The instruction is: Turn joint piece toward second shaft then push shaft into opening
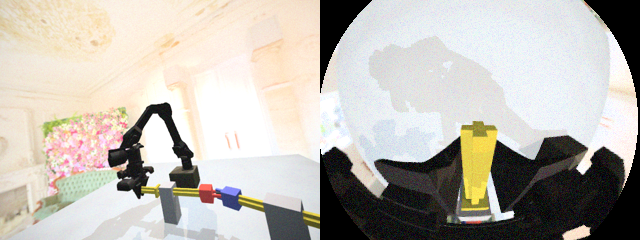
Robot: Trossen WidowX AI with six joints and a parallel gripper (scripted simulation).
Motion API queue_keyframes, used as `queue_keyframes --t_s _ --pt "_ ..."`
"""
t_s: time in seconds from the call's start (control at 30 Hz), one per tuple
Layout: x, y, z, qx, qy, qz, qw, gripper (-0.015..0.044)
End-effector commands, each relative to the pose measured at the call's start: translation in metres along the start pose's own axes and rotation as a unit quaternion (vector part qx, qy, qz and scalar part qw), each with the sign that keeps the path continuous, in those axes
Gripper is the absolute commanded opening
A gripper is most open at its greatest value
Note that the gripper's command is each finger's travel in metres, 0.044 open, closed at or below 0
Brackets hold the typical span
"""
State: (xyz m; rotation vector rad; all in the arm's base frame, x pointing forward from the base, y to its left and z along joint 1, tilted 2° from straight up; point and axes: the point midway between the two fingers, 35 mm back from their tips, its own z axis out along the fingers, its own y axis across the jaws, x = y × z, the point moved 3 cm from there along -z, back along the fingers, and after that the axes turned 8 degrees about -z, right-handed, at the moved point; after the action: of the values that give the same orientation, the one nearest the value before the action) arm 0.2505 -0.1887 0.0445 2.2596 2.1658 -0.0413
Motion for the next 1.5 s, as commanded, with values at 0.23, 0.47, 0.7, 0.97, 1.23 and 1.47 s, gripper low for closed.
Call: queue_keyframes --t_s 0.23,0.47,0.7,0.97,1.23,1.47 --pt "0.018 0.003 0.002 -0.001 0.001 0.001 1.000 0.0000" --pt "0.015 0.002 0.000 0.000 0.000 0.001 1.000 0.0000" --pt "0.015 0.002 0.000 0.000 0.000 0.001 1.000 0.0026" --pt "0.015 0.002 0.000 0.000 0.000 0.001 1.000 0.0093" --pt "0.015 0.002 0.000 0.000 0.000 0.001 1.000 0.0303" --pt "0.015 0.002 0.000 0.000 0.000 0.001 1.000 0.0440"
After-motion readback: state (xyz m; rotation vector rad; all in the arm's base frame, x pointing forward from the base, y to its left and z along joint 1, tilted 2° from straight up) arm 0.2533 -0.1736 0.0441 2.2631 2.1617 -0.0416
